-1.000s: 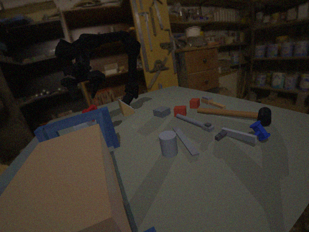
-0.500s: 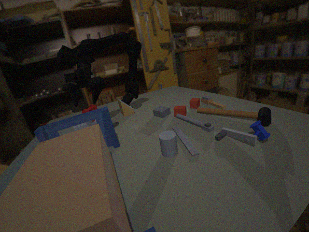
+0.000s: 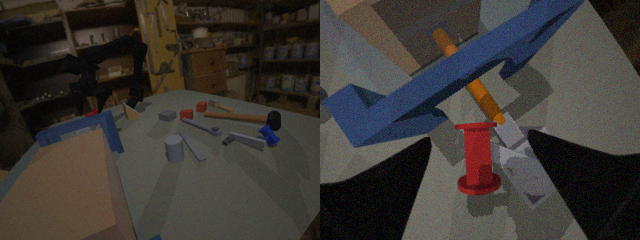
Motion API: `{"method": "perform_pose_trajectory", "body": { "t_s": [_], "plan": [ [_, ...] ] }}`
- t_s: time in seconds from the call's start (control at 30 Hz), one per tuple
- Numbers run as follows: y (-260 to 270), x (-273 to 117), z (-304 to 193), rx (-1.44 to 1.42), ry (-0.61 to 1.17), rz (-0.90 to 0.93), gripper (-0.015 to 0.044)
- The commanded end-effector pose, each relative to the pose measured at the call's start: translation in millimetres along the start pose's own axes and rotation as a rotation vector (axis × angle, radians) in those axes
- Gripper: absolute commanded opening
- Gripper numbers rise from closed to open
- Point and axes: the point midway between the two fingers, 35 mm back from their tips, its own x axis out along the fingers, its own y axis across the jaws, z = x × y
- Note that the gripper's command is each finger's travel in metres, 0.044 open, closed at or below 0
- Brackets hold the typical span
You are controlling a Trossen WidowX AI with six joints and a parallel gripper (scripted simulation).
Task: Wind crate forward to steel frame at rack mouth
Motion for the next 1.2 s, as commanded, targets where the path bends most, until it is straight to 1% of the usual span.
{"method": "perform_pose_trajectory", "body": {
  "t_s": [0.0, 0.37, 0.87, 1.0, 1.03, 1.17],
  "plan": [
    [1.2, 6.7, -5.2, 0.008, 0.004, 0.007, 0.044],
    [1.8, 18.4, -12.4, 0.008, 0.004, 0.007, 0.044],
    [0.9, 15.9, -9.6, 0.0, 0.003, 0.001, 0.0046],
    [0.9, 15.9, -9.6, 0.0, 0.003, 0.001, 0.002],
    [0.9, 15.9, -9.6, 0.0, 0.003, 0.001, 0.0],
    [0.9, 15.9, -9.6, 0.0, 0.003, 0.001, 0.0]
  ]
}}
